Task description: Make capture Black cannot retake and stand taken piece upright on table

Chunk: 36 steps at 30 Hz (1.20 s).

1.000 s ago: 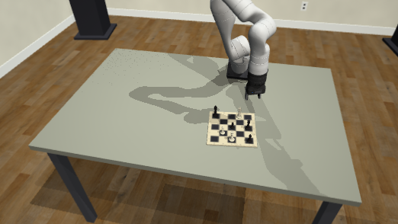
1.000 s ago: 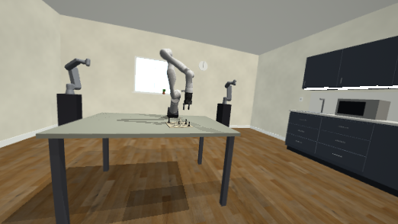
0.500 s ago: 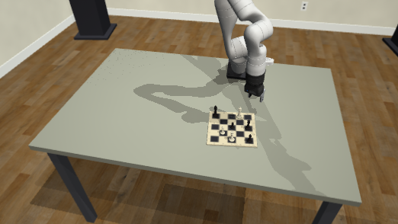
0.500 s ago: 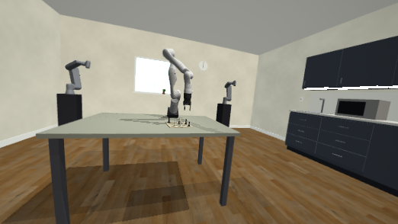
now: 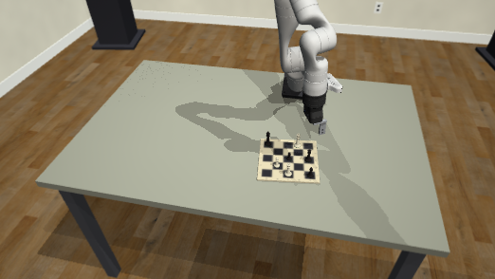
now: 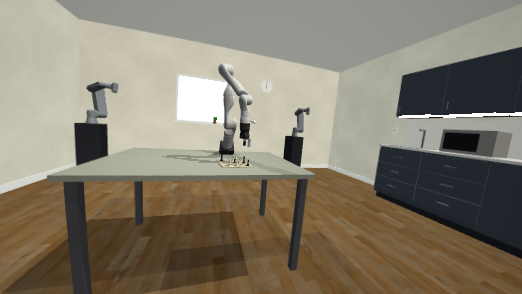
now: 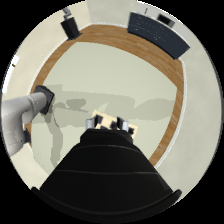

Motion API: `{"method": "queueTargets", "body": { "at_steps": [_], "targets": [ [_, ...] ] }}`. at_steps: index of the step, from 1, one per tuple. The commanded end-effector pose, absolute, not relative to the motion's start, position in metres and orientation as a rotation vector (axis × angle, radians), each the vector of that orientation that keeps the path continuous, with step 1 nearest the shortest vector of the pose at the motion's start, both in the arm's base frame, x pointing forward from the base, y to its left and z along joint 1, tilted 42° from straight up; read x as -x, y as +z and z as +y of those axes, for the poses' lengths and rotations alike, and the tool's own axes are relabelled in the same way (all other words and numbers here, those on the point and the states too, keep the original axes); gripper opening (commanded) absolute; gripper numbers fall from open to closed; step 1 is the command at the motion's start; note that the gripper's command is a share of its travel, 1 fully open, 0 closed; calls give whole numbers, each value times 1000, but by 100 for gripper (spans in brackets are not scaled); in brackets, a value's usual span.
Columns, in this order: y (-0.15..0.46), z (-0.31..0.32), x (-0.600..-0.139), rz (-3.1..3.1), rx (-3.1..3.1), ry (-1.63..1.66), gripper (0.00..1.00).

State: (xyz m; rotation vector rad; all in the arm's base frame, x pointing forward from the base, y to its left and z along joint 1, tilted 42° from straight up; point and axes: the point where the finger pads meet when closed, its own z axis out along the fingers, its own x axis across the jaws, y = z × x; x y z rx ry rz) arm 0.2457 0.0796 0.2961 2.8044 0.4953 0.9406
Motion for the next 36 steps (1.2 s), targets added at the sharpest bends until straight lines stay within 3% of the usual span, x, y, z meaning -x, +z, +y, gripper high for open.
{"method": "queueTargets", "body": {
  "at_steps": [1, 19, 36],
  "targets": [
    [299, 71, -251, 323, -2837, 969, 100],
    [310, 59, -273, -430, -2932, 1110, 100],
    [313, 54, -278, -603, -2927, 1139, 100]
  ]
}}
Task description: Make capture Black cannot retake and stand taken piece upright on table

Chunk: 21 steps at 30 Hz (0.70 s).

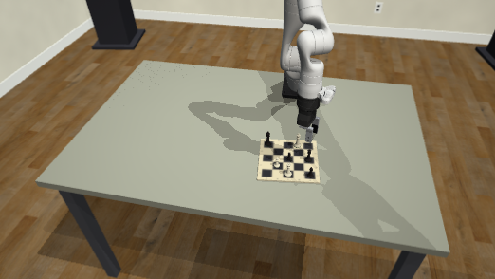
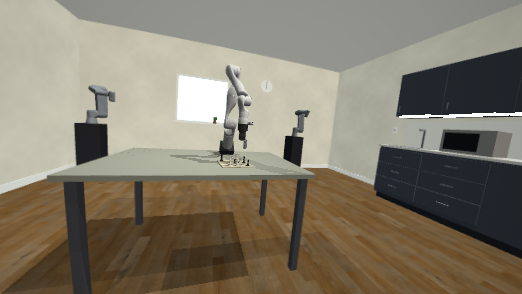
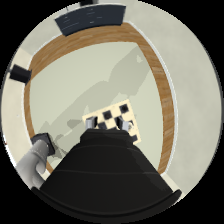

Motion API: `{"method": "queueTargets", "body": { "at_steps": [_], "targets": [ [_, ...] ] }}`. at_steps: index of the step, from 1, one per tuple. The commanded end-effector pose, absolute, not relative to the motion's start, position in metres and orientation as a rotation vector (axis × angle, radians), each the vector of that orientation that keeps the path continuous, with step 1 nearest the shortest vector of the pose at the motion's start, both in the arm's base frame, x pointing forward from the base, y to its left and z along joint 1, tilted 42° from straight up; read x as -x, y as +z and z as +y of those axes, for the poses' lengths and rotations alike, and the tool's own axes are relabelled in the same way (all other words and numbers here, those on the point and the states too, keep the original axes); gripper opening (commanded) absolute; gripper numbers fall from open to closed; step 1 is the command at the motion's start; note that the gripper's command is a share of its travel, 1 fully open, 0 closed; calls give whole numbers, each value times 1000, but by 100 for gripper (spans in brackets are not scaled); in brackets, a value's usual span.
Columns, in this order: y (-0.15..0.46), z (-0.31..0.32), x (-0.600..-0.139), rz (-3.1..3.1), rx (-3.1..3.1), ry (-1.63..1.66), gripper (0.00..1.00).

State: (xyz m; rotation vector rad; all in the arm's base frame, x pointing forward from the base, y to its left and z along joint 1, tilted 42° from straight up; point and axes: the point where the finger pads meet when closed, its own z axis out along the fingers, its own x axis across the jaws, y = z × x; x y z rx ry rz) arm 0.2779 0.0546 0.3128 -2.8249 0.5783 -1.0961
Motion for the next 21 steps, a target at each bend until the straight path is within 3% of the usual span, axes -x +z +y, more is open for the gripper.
{"method": "queueTargets", "body": {
  "at_steps": [1, 2, 3, 21],
  "targets": [
    [313, 54, -278, 582, 2823, -1098, 100],
    [313, 54, -278, 582, 2823, -1098, 100],
    [313, 54, -278, 582, 2823, -1098, 79],
    [313, 54, -278, 582, 2823, -1098, 79]
  ]
}}
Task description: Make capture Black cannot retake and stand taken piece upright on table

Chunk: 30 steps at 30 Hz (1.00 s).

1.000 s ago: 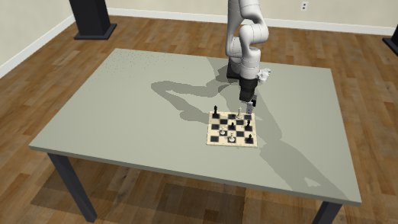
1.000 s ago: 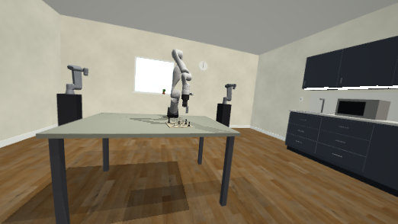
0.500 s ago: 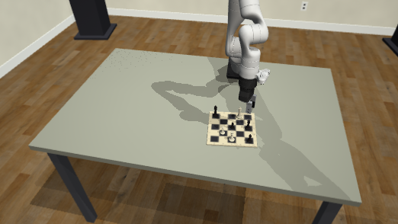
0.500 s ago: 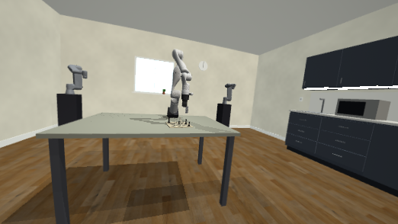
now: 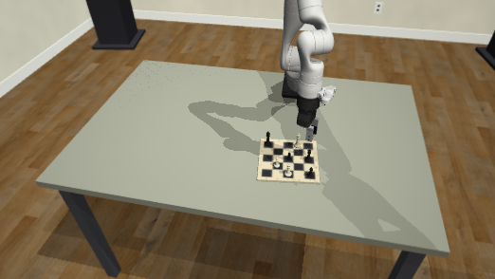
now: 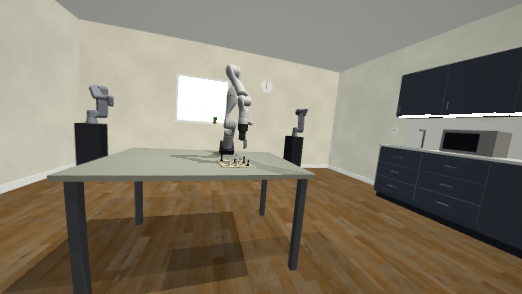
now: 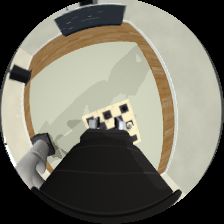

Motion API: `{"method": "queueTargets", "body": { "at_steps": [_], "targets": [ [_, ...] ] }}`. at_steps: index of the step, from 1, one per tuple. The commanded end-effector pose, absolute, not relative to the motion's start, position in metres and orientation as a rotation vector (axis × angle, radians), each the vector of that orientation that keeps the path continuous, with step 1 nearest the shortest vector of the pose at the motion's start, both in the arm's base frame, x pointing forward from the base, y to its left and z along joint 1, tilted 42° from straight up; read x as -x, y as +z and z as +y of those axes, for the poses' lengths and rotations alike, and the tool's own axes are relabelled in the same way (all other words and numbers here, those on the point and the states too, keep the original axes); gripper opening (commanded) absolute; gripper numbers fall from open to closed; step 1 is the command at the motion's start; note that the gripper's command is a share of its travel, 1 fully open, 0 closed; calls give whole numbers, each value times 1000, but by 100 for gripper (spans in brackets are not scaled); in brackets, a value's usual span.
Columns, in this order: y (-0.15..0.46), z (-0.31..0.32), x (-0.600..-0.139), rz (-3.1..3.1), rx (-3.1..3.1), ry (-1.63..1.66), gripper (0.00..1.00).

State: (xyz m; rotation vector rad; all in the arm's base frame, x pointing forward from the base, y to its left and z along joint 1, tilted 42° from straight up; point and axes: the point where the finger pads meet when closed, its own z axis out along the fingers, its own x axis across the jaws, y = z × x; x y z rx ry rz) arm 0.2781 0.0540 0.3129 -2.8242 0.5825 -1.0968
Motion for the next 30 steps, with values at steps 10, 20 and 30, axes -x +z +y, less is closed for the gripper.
{"method": "queueTargets", "body": {
  "at_steps": [10, 20, 30],
  "targets": [
    [313, 54, -278, 582, 2823, -1098, 79],
    [313, 54, -278, 582, 2823, -1098, 79],
    [310, 54, -281, 582, 2823, -1098, 79]
  ]
}}
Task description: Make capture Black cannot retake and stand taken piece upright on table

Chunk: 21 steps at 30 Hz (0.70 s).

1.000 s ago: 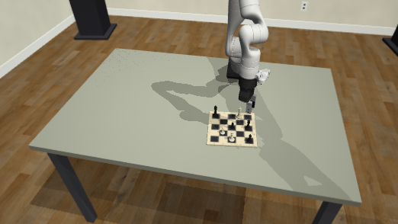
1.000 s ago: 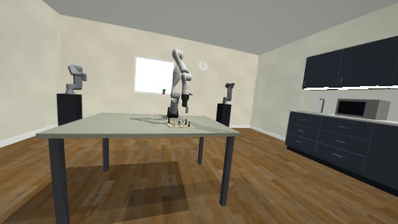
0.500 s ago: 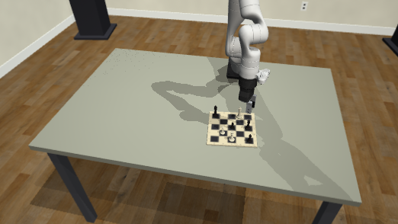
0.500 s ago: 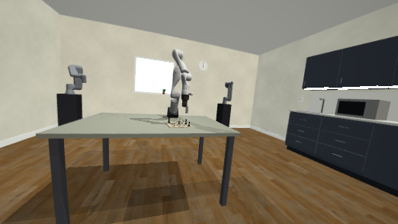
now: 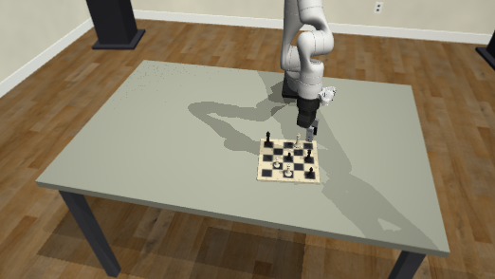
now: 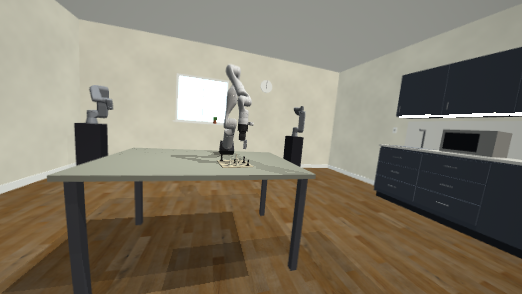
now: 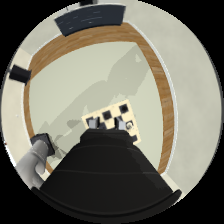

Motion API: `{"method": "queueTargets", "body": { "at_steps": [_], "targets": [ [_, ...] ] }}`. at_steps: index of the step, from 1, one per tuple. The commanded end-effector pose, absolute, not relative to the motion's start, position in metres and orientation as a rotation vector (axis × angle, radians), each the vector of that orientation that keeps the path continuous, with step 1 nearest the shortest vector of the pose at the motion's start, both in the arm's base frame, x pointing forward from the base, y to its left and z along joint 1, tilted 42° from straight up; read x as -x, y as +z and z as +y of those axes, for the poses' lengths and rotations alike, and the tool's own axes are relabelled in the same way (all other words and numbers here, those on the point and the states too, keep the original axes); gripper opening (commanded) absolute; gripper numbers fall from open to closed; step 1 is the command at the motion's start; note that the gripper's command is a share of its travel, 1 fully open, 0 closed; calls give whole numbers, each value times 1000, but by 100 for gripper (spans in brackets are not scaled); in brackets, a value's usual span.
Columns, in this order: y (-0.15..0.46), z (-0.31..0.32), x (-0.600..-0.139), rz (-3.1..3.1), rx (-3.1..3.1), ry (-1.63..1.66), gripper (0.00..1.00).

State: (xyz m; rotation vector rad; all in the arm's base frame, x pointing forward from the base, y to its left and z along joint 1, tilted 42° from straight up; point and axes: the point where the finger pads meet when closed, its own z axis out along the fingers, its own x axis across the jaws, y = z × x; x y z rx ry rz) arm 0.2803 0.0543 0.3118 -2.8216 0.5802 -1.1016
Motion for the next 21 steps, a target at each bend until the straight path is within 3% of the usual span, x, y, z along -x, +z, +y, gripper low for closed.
{"method": "queueTargets", "body": {
  "at_steps": [1, 21],
  "targets": [
    [310, 54, -281, 582, 2823, -1098, 79],
    [291, 52, -298, 582, 2823, -1098, 79]
  ]
}}
